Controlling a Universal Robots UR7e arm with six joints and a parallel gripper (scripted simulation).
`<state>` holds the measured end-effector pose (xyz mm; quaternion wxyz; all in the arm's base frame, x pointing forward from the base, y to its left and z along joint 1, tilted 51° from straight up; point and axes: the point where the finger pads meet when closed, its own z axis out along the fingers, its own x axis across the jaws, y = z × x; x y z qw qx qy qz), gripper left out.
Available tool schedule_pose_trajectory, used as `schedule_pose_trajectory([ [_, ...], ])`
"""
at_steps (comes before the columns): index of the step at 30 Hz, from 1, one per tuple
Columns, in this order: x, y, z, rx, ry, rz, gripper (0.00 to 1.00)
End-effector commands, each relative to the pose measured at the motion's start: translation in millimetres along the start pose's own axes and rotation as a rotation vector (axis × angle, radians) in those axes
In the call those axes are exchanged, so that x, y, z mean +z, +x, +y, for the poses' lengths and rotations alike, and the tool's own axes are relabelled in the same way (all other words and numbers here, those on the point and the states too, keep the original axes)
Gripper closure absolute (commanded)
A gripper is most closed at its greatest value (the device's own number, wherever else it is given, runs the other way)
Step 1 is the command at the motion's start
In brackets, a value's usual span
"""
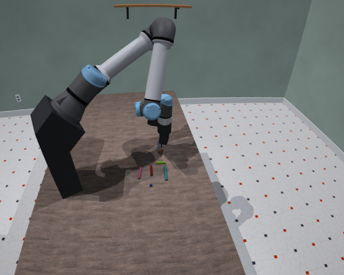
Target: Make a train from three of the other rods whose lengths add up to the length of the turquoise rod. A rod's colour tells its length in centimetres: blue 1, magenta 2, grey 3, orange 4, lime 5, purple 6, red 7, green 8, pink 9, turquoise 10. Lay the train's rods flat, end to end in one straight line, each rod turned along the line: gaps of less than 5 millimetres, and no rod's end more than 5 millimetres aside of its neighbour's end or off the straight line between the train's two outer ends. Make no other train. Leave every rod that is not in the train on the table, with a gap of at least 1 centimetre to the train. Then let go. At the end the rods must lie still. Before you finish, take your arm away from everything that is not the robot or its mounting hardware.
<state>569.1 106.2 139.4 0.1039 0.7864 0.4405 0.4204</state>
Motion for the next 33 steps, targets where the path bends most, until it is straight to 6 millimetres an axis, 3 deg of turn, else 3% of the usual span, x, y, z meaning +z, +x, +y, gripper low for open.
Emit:
schedule_pose_trajectory([
  [1, 0, 0, 0, 0.0, -0.001, 0.001, 0.46],
  [33, 17, 0, 0, 0.0, -0.001, 0.001, 0.46],
])
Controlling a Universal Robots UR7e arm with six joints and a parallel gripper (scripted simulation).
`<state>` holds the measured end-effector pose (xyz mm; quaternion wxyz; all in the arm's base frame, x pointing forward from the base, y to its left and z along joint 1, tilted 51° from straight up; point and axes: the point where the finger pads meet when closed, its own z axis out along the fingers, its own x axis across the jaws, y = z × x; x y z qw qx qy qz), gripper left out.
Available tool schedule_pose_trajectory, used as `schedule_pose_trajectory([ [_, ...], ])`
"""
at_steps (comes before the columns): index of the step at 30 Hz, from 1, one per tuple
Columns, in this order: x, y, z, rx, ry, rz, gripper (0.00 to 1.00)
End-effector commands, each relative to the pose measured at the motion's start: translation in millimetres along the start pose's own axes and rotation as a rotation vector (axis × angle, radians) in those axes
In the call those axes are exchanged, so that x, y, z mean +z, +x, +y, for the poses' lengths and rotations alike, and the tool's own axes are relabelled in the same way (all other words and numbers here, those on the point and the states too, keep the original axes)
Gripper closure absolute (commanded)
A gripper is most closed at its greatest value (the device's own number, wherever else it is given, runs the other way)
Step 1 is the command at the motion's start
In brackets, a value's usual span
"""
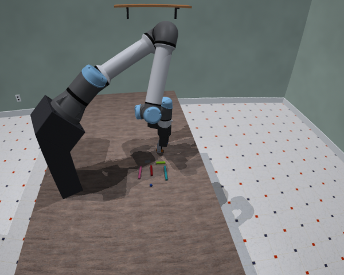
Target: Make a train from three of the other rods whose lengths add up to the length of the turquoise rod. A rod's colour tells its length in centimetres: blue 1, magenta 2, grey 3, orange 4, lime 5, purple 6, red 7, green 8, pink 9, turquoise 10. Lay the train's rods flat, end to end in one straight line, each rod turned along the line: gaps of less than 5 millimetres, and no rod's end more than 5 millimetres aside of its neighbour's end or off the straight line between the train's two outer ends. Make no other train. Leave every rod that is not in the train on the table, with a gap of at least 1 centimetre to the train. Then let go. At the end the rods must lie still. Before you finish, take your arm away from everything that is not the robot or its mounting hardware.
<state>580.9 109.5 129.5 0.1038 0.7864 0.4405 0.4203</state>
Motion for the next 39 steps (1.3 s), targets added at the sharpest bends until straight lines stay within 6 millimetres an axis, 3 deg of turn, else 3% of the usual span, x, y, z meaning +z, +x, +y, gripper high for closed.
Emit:
schedule_pose_trajectory([
  [1, 0.9, 0.4, 0.4, 0.0, -0.001, 0.001, 0.46],
  [38, 1.0, 0.4, 0.4, 0.0, -0.001, 0.001, 0.46],
  [39, 1.0, 0.4, 0.4, 0.0, -0.001, 0.001, 0.76],
])
